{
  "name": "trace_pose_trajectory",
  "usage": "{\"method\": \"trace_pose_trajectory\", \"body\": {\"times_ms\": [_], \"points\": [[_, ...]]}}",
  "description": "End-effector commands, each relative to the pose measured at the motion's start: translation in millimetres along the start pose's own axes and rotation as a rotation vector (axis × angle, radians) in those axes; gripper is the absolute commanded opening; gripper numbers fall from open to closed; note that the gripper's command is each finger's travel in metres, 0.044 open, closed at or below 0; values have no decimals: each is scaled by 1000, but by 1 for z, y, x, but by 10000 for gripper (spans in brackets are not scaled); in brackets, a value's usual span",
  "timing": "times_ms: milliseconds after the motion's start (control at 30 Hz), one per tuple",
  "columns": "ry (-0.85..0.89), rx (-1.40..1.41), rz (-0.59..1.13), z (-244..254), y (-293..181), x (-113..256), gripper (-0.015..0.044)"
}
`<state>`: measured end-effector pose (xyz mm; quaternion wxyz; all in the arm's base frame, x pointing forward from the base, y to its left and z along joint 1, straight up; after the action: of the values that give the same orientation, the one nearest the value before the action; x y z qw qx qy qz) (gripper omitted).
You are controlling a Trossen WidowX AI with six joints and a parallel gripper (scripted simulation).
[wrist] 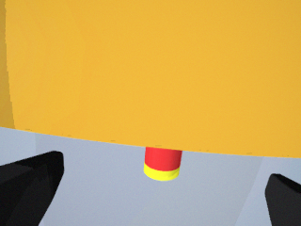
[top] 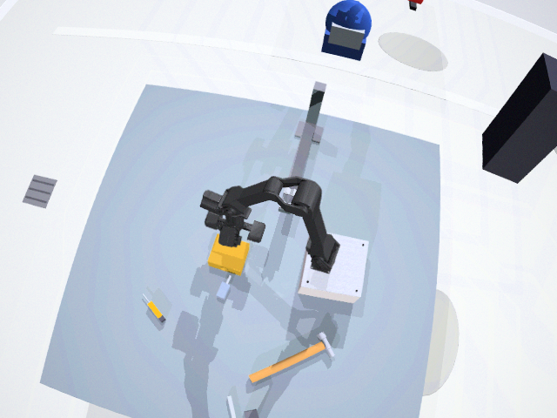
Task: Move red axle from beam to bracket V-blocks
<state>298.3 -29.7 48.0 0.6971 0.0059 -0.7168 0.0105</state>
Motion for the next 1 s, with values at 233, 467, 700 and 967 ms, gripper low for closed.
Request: {"method": "trace_pose_trajectory", "body": {"times_ms": [233,467,700,967], "points": [[5,0,-1,1,0,-2,388],[5,0,-1,1,0,-2,204],[5,0,-1,1,0,-2,59],[5,0,-1,1,0,-2,0]]}}
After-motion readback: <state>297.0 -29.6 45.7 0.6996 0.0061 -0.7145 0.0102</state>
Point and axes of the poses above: the point midway between the two fingers, 35 mm back from their tips, its own x axis back along the fingers, its own z axis across the jaws, y = z × x, the point moved 8 cm from there along x, back along the fingers, and after that the axes turned 1 degree about x, right-handed, at the moved point
